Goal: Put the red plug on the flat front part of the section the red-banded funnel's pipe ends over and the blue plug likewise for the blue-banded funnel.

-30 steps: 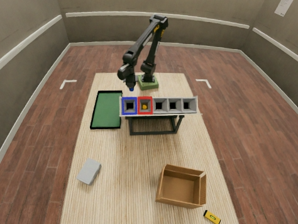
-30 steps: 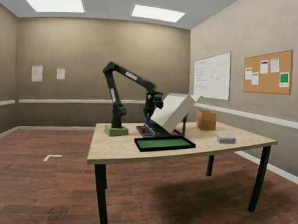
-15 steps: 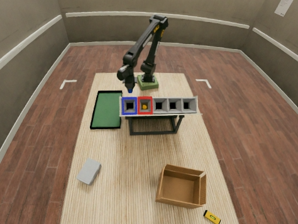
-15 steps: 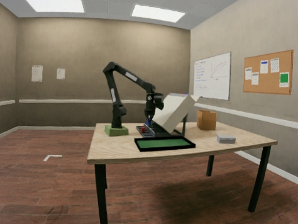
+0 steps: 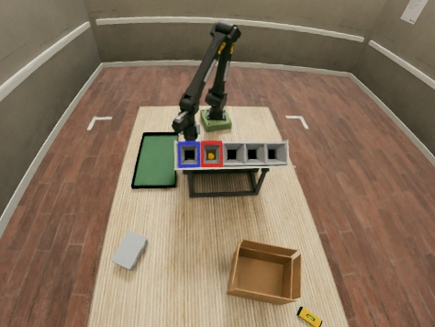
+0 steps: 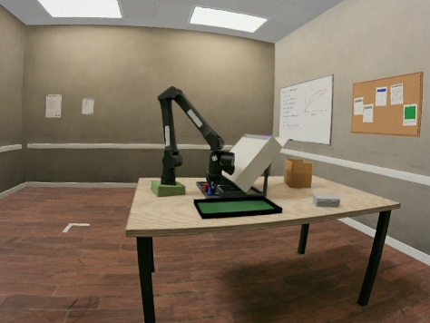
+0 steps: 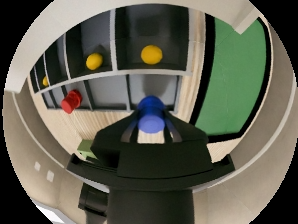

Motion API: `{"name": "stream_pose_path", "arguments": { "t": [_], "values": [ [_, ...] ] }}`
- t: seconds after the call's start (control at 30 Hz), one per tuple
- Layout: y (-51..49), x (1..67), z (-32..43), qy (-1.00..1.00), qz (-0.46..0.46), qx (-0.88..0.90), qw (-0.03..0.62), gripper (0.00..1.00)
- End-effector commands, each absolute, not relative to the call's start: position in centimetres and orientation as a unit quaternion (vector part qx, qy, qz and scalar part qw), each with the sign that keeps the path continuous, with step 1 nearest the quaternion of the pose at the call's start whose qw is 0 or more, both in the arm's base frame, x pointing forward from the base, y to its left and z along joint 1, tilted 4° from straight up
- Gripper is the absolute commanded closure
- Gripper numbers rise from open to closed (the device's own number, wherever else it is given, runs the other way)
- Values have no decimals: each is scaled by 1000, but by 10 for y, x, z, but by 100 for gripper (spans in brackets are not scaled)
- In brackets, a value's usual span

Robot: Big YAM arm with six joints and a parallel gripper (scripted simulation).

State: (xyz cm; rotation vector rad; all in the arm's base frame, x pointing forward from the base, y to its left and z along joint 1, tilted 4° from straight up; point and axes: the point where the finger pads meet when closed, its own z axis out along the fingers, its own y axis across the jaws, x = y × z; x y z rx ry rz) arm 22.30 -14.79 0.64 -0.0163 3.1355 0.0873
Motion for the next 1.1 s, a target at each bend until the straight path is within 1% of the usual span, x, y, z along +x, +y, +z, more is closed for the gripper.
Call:
{"name": "stream_pose_path", "arguments": {
  "t": [0.0,0.3,1.07],
  "values": [
    [-151,235,12,1000,13,-6,25,100],
    [-151,235,13,999,4,-6,39,100],
    [-150,237,-7,1000,11,-5,26,100]
  ]
}}
